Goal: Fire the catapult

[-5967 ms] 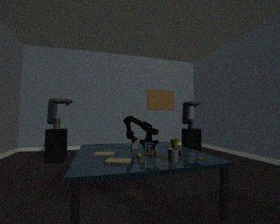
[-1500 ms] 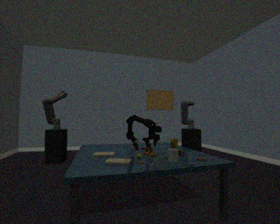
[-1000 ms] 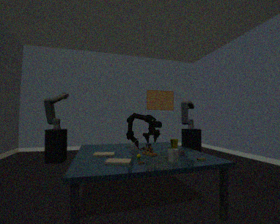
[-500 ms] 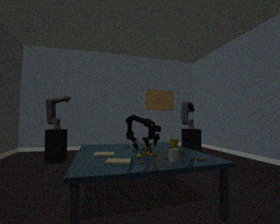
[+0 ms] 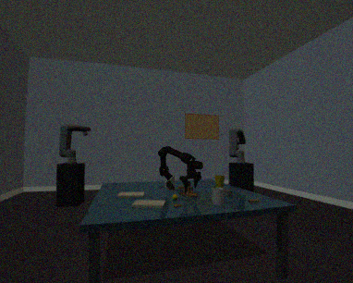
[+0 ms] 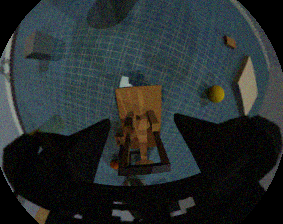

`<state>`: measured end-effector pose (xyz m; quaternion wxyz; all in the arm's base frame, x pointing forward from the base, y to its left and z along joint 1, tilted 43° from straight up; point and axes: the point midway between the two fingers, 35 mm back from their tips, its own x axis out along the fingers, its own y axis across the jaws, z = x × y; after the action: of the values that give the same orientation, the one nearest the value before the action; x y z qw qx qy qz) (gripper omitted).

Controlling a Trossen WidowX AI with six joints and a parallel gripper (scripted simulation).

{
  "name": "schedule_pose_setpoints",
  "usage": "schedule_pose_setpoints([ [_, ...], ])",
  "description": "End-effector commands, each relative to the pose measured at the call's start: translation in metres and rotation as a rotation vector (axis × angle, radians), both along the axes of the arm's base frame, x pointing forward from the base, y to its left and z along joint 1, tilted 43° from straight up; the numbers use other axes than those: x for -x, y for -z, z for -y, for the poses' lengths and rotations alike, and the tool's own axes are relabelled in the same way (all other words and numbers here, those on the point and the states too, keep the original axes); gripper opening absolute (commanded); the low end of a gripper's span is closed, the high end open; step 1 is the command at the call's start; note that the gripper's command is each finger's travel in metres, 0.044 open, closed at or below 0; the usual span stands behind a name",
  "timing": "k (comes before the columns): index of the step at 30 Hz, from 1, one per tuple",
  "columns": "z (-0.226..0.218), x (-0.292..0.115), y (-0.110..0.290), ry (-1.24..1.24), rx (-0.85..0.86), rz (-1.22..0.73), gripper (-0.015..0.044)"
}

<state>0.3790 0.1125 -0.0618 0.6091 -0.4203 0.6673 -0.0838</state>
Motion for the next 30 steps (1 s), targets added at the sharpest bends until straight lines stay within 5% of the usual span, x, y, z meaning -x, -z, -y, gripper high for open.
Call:
schedule_pose_setpoints([
  [1,0.005,0.001,0.007,-0.007,0.008,-0.008,0.044],
  [18,0.02,0.0,0.023,-0.007,0.009,-0.008,0.044],
  [30,0.019,-0.002,0.02,0.001,0.003,-0.001,0.0145],
])
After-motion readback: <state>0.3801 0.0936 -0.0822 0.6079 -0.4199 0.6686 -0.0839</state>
